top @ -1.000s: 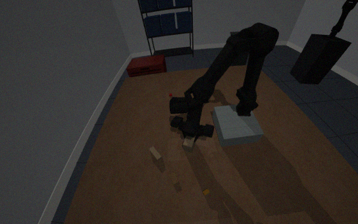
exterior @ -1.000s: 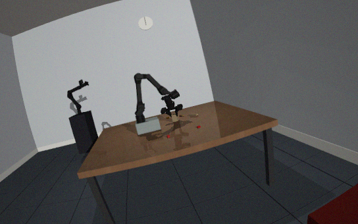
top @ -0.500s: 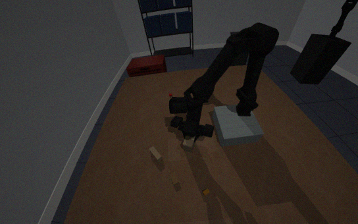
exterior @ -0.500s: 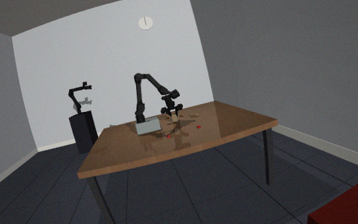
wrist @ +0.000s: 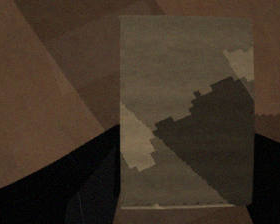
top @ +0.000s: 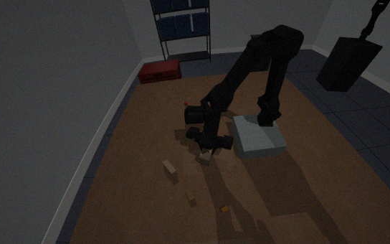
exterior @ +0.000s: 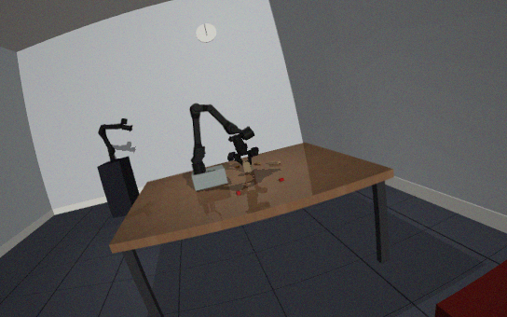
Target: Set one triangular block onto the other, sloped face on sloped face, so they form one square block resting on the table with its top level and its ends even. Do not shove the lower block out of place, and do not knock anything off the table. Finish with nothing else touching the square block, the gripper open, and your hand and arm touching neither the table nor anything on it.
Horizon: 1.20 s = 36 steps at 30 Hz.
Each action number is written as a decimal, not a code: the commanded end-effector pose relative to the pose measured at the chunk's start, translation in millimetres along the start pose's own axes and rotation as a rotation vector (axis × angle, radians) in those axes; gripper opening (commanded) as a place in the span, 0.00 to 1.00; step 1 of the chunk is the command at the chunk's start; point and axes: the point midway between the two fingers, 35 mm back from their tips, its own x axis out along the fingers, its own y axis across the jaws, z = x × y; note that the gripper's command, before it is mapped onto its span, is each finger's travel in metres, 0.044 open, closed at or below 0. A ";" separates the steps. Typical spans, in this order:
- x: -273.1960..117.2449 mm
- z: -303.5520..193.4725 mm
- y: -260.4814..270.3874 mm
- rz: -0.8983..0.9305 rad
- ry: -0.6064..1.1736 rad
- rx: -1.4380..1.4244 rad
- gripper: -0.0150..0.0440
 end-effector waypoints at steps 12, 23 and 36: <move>0.3 -0.3 0.1 -0.001 0.000 0.000 0.48; 0.3 -0.3 0.1 -0.001 0.000 0.000 0.97; -36.2 1.2 -5.8 -0.002 0.002 -0.001 1.00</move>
